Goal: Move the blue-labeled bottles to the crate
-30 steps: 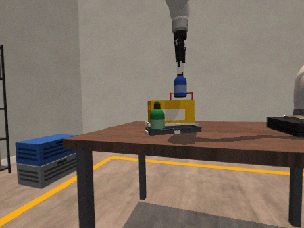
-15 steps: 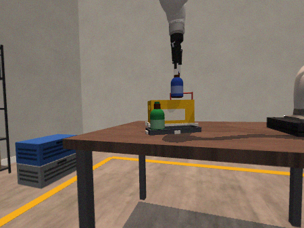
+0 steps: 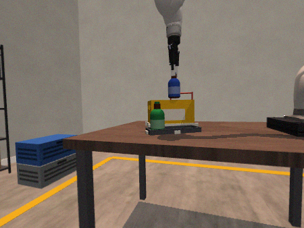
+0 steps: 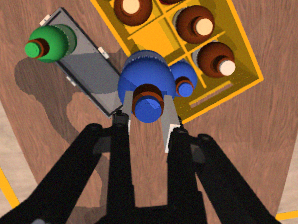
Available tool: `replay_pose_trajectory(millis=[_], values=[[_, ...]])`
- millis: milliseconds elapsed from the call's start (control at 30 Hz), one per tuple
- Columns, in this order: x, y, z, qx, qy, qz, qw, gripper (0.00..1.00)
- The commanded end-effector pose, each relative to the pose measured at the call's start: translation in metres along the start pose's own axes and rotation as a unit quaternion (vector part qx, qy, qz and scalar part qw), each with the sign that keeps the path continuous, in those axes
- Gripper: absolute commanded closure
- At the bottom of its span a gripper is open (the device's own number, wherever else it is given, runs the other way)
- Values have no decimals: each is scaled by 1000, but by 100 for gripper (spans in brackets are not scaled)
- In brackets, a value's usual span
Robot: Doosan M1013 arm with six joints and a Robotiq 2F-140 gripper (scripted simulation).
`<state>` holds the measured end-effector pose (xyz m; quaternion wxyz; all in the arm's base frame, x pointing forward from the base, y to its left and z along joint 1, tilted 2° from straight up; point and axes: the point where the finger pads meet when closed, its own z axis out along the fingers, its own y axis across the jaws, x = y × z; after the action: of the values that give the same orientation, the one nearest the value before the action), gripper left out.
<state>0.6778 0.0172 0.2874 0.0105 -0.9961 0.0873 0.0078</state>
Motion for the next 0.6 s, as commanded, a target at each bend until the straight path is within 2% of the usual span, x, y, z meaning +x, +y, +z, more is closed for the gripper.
replay_pose_trajectory(millis=[0,567], values=[[4,3,0,0,0,0,1000,100],[22,15,0,0,0,0,1000,100]])
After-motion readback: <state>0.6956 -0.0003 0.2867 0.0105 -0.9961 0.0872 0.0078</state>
